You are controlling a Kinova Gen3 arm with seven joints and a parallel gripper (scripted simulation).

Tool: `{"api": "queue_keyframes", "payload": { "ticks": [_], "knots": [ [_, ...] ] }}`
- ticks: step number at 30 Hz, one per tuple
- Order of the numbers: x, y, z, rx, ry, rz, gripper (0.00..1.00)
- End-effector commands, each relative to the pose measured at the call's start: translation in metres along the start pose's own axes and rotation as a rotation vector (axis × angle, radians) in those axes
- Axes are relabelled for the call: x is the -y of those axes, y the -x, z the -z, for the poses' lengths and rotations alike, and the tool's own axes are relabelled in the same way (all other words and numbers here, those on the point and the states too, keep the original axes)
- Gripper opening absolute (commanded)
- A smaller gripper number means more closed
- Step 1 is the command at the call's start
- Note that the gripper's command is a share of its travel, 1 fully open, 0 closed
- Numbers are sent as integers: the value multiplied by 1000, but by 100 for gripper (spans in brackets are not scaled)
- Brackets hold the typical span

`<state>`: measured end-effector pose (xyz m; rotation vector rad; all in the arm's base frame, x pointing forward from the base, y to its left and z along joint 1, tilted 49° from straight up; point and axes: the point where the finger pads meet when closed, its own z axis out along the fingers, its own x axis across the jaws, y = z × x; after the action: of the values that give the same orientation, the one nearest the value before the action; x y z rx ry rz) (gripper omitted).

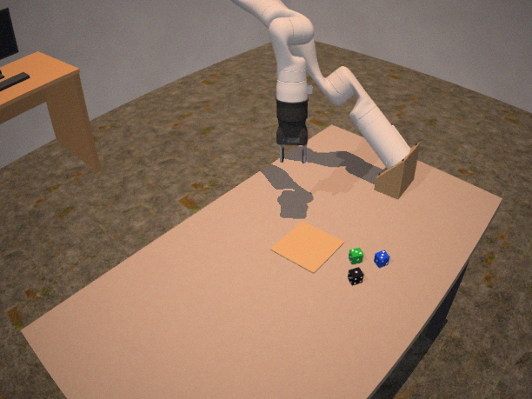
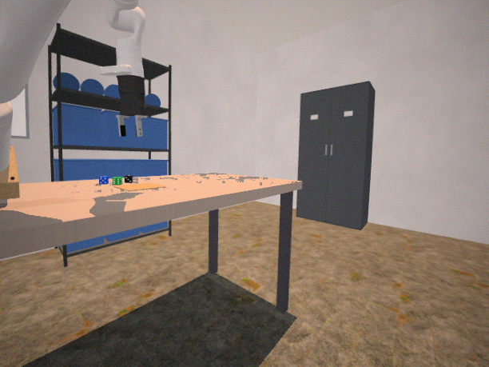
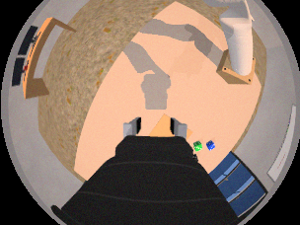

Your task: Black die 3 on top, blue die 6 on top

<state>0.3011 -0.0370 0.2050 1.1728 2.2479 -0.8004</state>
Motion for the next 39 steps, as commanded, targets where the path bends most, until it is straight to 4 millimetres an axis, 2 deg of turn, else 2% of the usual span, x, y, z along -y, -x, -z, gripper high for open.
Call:
{"api": "queue_keyframes", "payload": {
  "ticks": [1, 18, 22, 27, 32, 34, 39],
  "knots": [
    [0, 0, 0, 0, 1, 0, 100],
    [-1, 0, 0, 0, 1, 0, 100],
    [-6, -3, 0, -2, -3, -14, 100],
    [-34, -21, -2, -11, -25, -91, 100],
    [-83, -56, -11, -13, -66, -230, 100],
    [-83, -56, -11, -13, -66, -230, 100],
    [-135, -102, -32, 5, -108, -393, 100]
  ]
}}
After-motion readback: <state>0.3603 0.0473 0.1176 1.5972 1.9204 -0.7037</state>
